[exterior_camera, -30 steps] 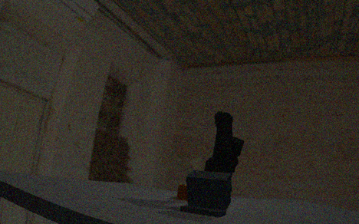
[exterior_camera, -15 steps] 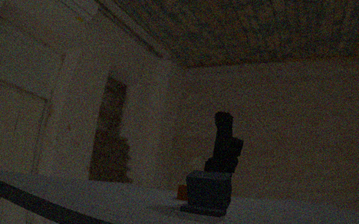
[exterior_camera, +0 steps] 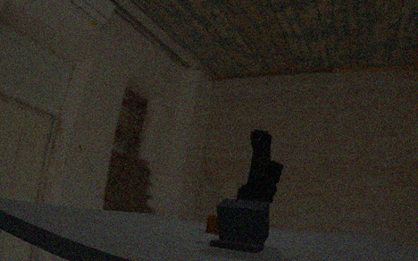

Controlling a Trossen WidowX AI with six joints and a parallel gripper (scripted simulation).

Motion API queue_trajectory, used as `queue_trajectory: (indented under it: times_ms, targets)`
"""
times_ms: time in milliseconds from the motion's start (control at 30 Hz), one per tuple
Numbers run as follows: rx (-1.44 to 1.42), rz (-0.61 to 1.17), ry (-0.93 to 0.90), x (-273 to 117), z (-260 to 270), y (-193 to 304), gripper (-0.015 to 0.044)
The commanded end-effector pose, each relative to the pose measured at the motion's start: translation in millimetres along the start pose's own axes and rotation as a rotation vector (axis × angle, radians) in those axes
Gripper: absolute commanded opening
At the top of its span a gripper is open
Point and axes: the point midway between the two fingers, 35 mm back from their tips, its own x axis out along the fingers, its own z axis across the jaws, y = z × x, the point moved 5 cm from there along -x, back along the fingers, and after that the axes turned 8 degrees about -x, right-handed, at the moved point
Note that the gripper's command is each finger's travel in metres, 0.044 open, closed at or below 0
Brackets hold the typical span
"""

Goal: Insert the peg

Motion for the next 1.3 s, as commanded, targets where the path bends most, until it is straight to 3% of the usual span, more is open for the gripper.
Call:
queue_trajectory:
  times_ms: [0, 1167, 1267]
  targets:
    - [-0.003, 0.005, -0.004, 2, 1, 1, 0.0]
    - [0.0, 0.0, -0.002, 13, 1, 0, 0.0]
    - [0.0, 0.0, -0.002, 13, 1, 0, 0.0079]
